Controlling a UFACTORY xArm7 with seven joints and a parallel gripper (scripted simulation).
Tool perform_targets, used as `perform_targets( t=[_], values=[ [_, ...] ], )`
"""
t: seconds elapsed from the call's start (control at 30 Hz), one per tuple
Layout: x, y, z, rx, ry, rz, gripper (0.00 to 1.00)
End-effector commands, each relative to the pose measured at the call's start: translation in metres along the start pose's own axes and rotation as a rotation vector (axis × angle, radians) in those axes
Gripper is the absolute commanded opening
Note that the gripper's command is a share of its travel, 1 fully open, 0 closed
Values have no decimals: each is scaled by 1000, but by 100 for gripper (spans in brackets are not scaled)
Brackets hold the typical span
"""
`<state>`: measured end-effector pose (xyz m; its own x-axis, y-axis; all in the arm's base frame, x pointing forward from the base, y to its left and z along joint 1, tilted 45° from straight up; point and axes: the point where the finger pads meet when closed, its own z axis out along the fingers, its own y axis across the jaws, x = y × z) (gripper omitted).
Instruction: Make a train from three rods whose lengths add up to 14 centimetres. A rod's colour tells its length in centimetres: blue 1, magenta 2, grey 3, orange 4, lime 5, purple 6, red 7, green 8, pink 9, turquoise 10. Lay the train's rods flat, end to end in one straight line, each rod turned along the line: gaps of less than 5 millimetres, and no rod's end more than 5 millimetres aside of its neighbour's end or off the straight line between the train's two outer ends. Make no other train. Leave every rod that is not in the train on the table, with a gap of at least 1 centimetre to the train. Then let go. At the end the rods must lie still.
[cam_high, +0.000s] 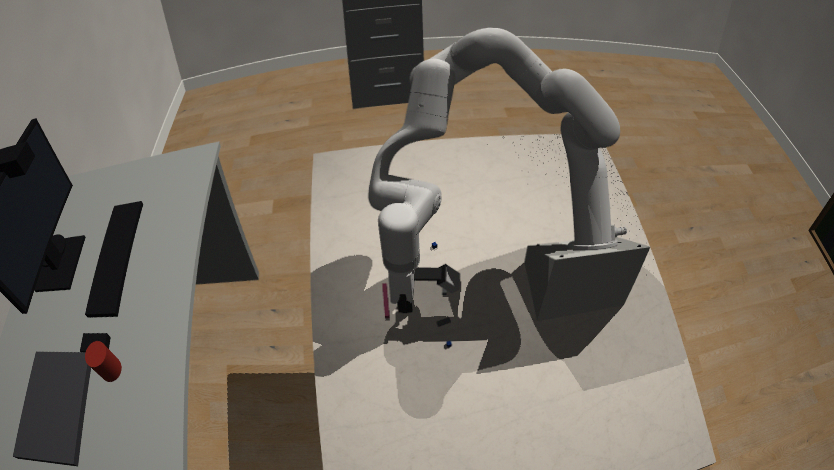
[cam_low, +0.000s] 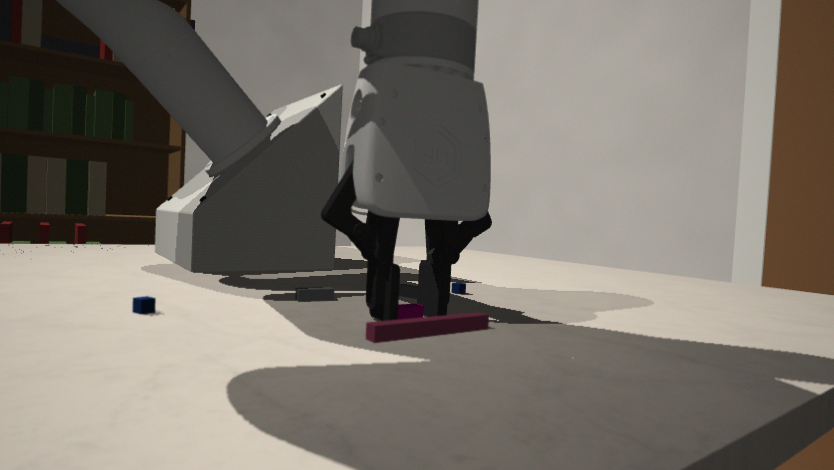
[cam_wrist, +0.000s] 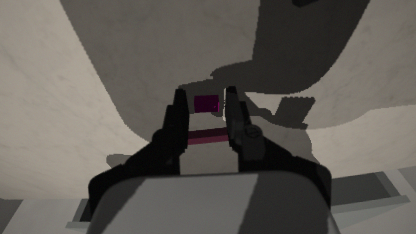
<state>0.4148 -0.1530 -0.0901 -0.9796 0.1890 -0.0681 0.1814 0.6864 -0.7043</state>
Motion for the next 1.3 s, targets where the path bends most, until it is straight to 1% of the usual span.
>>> perform_targets(
  t=[0.0, 0.17, 0.33, 0.4, 0.57, 0.67, 0.8, 0.97, 1.0, 1.27],
  values=[
    [-1, 1, -5, -3, -4, 0, 36],
    [-1, 1, -19, -3, -4, 0, 36],
    [-1, 1, -45, -3, -4, 0, 36],
    [-1, 1, -45, -3, -4, 0, 36],
    [-1, 1, -72, -3, -4, 0, 36],
    [-1, 1, -84, -3, -4, 0, 36],
    [-1, 1, -91, -3, -4, 0, 36],
    [-1, 1, -92, -3, -4, 0, 36],
    [-1, 1, -92, -3, -4, 0, 100],
    [-1, 1, -92, -3, -4, 0, 100]
  ],
)
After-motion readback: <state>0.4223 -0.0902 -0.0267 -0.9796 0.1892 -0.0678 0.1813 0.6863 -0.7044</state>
